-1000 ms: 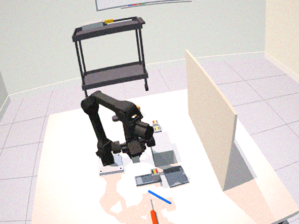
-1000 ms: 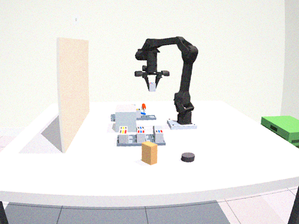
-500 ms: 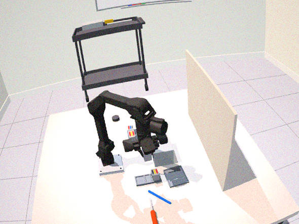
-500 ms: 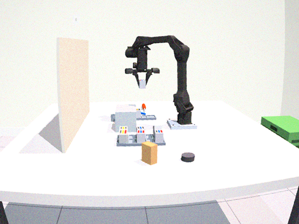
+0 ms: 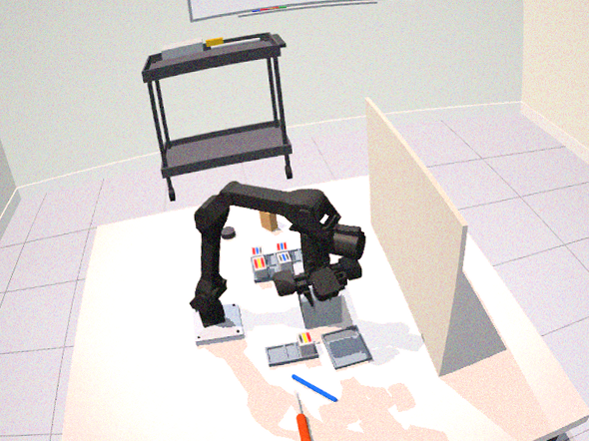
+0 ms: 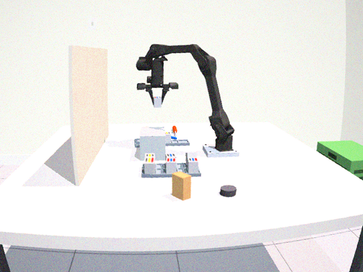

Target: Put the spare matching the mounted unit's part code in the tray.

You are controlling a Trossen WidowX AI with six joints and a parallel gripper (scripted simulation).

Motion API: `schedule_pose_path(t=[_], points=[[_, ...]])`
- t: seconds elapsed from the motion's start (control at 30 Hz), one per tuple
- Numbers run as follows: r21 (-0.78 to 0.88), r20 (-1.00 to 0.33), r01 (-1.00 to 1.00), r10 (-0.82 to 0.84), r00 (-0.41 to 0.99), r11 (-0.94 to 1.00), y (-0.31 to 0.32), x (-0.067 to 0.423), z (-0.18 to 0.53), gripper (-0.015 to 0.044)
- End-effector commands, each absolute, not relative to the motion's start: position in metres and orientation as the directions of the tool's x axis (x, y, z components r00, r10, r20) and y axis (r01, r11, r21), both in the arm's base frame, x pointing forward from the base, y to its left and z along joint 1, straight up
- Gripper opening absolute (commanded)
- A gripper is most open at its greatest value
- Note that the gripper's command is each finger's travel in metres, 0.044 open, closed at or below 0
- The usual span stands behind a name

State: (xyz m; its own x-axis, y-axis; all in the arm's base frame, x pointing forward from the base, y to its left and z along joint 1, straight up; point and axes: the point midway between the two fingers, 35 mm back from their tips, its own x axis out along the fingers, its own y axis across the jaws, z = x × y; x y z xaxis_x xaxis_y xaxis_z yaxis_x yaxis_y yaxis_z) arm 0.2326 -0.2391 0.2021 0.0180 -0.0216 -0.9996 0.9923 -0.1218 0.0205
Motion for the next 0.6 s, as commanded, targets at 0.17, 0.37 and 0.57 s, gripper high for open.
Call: schedule_pose_path(t=[0.17,0.37,0.57], points=[[0.028,-0.999,0.992,-0.021,0.025,-0.125,-0.244,0.274,0.197,0.0],[0.029,-0.999,0.992,-0.021,0.027,-0.125,-0.244,0.29,0.194,0.0],[0.03,-0.999,0.992,-0.021,0.028,-0.125,-0.245,0.29,0.192,0.0]])
